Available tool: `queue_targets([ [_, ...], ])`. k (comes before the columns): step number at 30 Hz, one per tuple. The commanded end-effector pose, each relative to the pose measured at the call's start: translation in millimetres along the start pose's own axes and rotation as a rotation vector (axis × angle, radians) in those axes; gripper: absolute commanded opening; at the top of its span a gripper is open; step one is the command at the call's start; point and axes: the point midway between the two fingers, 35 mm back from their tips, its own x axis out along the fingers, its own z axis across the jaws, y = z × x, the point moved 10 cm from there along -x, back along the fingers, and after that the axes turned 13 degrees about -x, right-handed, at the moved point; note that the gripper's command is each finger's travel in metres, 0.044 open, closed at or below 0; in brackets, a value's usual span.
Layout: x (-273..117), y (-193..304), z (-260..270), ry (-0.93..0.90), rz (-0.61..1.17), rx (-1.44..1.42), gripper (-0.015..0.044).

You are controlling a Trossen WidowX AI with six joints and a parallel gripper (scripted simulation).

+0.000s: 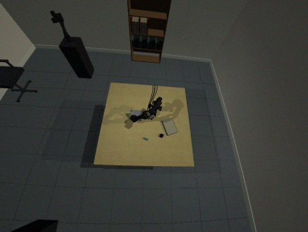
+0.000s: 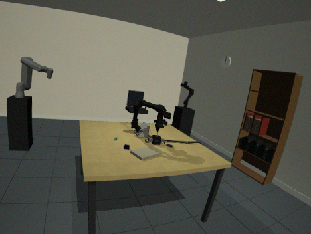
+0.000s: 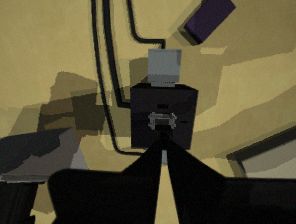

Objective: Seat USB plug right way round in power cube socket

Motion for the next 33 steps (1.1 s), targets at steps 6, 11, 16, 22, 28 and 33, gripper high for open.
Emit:
queue_targets([
  [6,1.6,0.0,0.0,0.001,0.005,0.011,0.0000],
  [11,2.2,0.1,0.0,0.000,0.007,0.013,0.0000],
  [16,2.8,0.1,0.0,0.000,0.007,0.013,0.0000],
  [22,3.5,0.0,0.0,0.000,0.007,0.013,0.0000],
  [28,4.2,0.0,0.0,0.000,0.007,0.013,0.0000],
  [33,4.8,0.0,0.0,0.000,0.007,0.013,0.0000],
])
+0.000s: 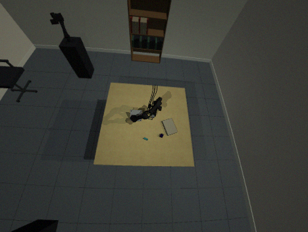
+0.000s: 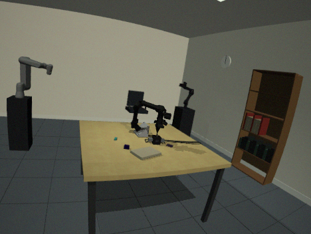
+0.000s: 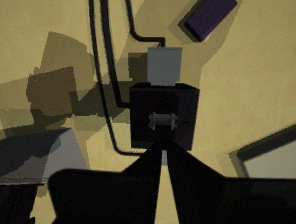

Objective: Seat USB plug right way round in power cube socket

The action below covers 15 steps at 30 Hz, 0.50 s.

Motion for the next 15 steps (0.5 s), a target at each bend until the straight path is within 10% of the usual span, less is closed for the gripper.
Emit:
queue_targets([
  [1,0.7,0.0,-0.2,0.002,0.002,0.004,0.0000],
  [15,2.4,0.0,-0.2,0.002,0.002,0.004,0.0000],
])
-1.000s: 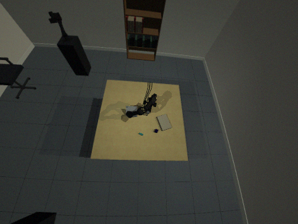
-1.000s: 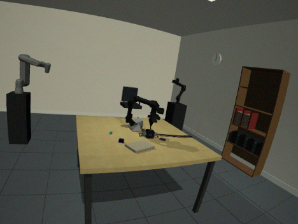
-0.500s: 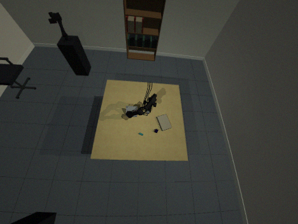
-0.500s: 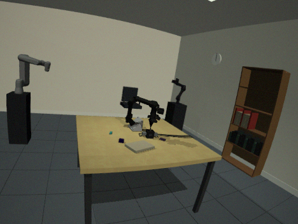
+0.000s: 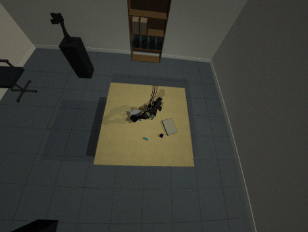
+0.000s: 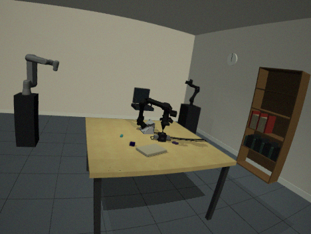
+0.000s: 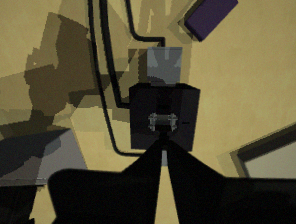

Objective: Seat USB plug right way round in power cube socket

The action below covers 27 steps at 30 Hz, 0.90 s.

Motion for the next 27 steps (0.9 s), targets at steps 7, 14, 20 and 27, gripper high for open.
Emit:
queue_targets([
  [7,1.4,0.1,-0.2,0.002,0.001,0.002,0.0000],
  [14,2.2,0.1,-0.2,0.002,0.001,0.002,0.0000],
  [20,2.9,0.0,-0.2,0.002,0.001,0.002,0.0000],
  [27,3.8,0.0,-0.2,0.002,0.001,0.002,0.0000],
])
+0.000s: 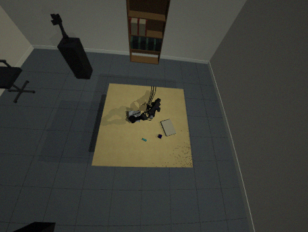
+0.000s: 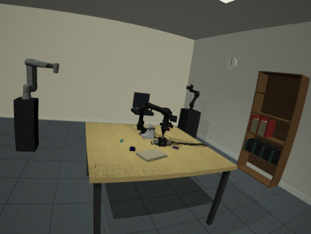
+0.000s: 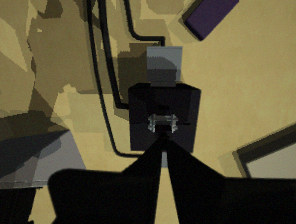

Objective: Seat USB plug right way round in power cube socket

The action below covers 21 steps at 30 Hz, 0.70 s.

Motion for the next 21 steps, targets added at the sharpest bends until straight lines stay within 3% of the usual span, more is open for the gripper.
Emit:
queue_targets([
  [1,0.7,0.1,-0.2,0.002,0.001,-0.003,0.0000],
  [21,3.1,0.0,-0.2,0.002,0.001,-0.003,0.0000],
])
